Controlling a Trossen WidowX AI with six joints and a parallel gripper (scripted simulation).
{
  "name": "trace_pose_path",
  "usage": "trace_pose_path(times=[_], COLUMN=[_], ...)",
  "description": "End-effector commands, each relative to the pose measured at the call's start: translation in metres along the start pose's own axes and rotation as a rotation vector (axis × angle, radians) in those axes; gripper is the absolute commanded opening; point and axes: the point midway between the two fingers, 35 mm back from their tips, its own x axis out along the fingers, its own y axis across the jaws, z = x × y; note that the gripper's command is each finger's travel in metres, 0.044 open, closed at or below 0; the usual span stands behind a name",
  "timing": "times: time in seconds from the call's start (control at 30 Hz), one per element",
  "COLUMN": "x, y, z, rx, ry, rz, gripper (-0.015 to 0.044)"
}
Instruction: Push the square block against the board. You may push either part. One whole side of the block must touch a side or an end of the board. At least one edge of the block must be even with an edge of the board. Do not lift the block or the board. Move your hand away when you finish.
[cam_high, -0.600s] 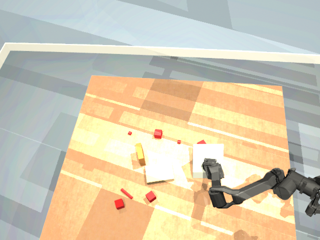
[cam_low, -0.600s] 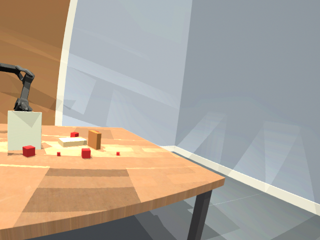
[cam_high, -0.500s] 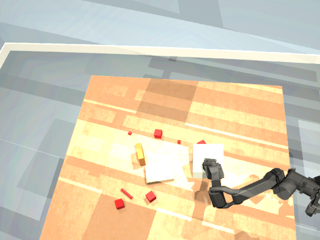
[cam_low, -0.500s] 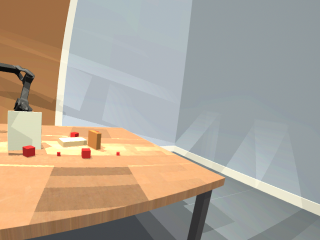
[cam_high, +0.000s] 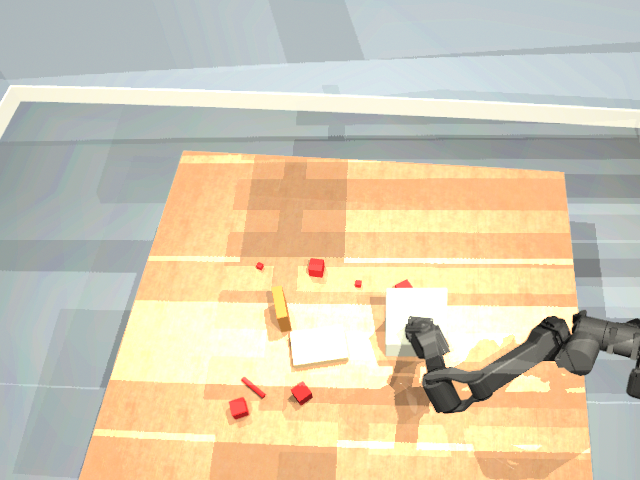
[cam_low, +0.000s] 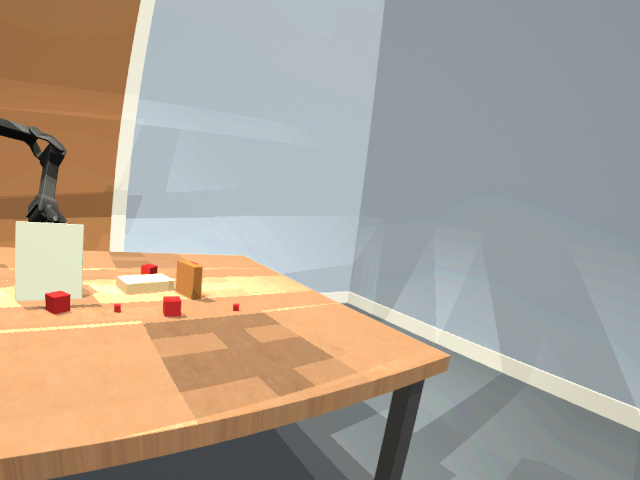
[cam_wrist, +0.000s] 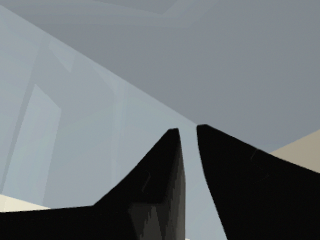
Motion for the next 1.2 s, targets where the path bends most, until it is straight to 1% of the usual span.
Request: trace_pose_path(times=[0.0, 0.17, 0.43, 0.57, 0.77, 1.17], x=[-0.005, -0.017, -0.036, -0.048, -0.071, -0.127], y=[-0.032, -0.068, -0.108, -0.135, -0.178, -0.242], z=[0.005, 0.006, 0.006, 0.008, 0.012, 0.009], rx=[-0.074, -0.129, -0.177, -0.248, -0.363, -0.448], ry=[-0.027, -0.045, -0.052, -0.054, -0.043, -0.018], rz=[-0.088, -0.187, -0.303, -0.386, -0.526, -0.735], gripper=[0.0, 0.0, 0.0, 0.0, 0.0, 0.0])
